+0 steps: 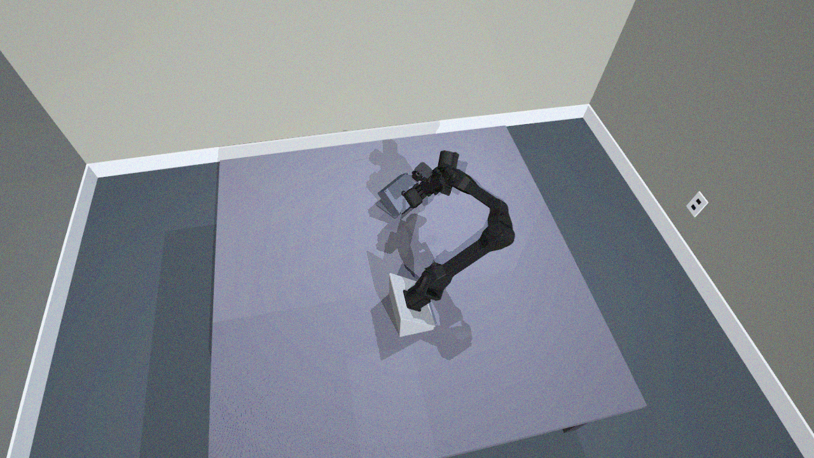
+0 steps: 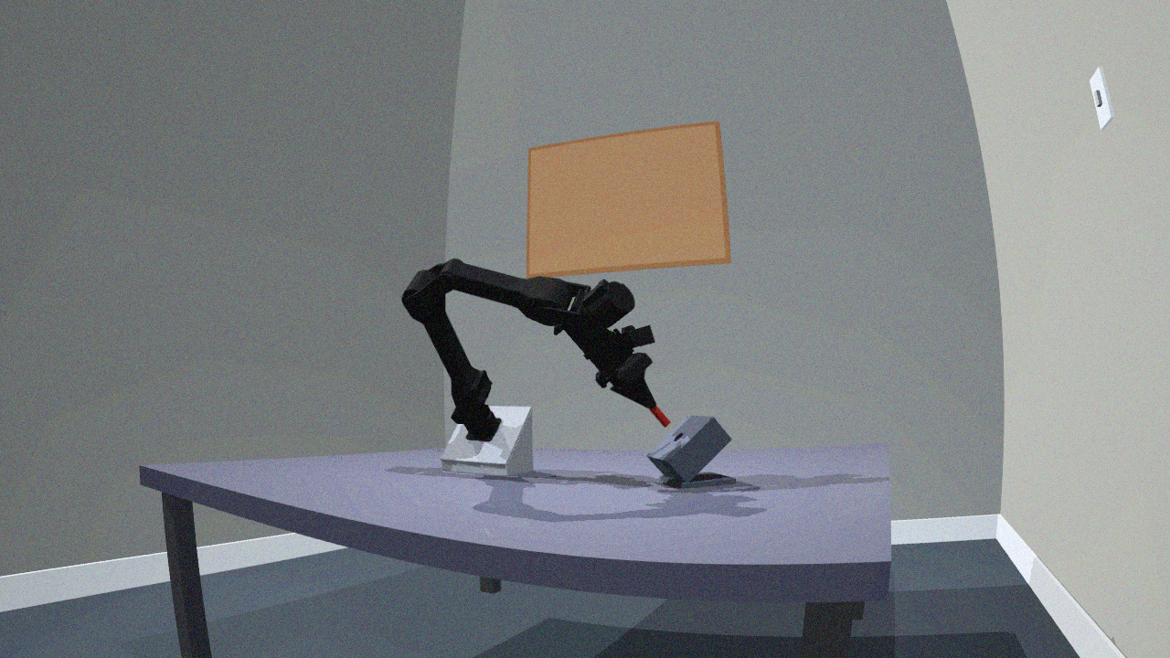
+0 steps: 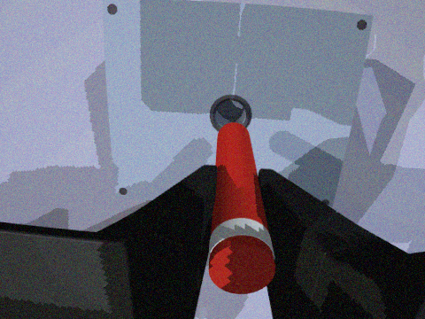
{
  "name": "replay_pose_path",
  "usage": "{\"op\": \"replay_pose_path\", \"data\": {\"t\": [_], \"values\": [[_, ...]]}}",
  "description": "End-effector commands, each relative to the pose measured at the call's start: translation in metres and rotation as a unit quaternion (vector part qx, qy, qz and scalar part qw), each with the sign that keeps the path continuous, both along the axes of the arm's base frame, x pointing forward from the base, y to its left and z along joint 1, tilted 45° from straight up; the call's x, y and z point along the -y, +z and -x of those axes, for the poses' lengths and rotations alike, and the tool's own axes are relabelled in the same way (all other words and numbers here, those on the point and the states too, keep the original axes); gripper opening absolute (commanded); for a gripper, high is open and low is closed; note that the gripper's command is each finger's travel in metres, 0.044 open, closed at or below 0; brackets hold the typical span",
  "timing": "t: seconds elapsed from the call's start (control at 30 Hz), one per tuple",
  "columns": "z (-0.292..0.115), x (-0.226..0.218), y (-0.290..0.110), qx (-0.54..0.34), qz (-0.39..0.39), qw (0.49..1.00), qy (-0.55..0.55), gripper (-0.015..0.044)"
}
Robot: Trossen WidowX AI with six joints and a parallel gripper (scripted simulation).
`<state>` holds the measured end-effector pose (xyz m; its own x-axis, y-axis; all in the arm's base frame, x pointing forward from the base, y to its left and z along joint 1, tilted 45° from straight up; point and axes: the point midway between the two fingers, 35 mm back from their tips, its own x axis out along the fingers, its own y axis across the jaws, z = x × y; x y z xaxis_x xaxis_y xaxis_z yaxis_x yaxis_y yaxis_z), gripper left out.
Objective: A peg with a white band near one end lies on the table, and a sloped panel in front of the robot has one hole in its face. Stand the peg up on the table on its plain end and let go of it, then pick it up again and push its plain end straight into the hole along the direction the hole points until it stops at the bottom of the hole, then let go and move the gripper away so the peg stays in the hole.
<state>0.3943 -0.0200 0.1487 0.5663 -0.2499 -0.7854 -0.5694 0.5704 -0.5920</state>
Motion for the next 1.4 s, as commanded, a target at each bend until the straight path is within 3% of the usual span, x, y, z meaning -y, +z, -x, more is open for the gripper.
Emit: {"op": "replay_pose_path", "data": {"t": [0.0, 1.37], "values": [[-0.001, 0.0, -0.002, 0.0, -0.001, 1.0, 0.002, 0.0], [-0.013, 0.005, -0.019, 0.002, -0.001, 1.0, -0.001, 0.0]]}}
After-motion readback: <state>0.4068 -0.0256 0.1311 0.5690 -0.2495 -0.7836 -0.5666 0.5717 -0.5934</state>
